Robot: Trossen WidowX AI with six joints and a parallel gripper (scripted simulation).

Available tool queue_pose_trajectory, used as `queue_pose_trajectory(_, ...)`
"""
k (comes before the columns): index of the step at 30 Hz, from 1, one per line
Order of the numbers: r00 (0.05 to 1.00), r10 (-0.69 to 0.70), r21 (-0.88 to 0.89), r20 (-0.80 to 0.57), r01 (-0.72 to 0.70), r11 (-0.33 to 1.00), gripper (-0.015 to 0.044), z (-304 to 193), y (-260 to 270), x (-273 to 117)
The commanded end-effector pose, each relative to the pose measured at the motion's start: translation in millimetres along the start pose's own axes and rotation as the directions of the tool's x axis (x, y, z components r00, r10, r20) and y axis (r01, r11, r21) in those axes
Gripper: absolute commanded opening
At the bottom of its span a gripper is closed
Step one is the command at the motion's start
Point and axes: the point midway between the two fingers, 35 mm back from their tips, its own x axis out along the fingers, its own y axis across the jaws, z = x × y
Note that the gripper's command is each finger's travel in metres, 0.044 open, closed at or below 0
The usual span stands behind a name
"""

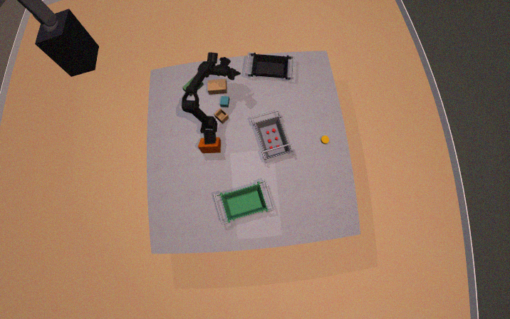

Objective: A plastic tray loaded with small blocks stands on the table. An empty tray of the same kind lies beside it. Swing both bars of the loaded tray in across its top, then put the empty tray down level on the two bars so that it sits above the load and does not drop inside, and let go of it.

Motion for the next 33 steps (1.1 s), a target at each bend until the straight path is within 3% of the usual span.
queue_pose_trajectory(1, 0.986, -0.032, -0.101, -0.162, 0.015, 0.995, 0.0087, -22, 2, 42)
queue_pose_trajectory(7, 0.94, -0.048, -0.144, -0.336, -0.001, 0.99, 0.0087, -50, -7, 82)
queue_pose_trajectory(14, 0.801, -0.043, -0.108, -0.598, -0.027, 0.994, 0.0087, -100, -49, 133)
queue_pose_trajectory(21, 0.616, 0.171, 0.144, -0.769, -0.093, 0.985, 0.0087, -147, -90, 160)
queue_pose_trajectory(24, 0.548, 0.332, 0.336, -0.768, -0.096, 0.937, 0.0087, -165, -114, 167)
queue_pose_trajectory(28, 0.528, 0.542, 0.593, -0.654, -0.086, 0.8, 0.0087, -176, -145, 174)
queue_pose_trajectory(33, 0.532, 0.575, 0.636, -0.622, -0.087, 0.767, 0.0087, -176, -151, 176)
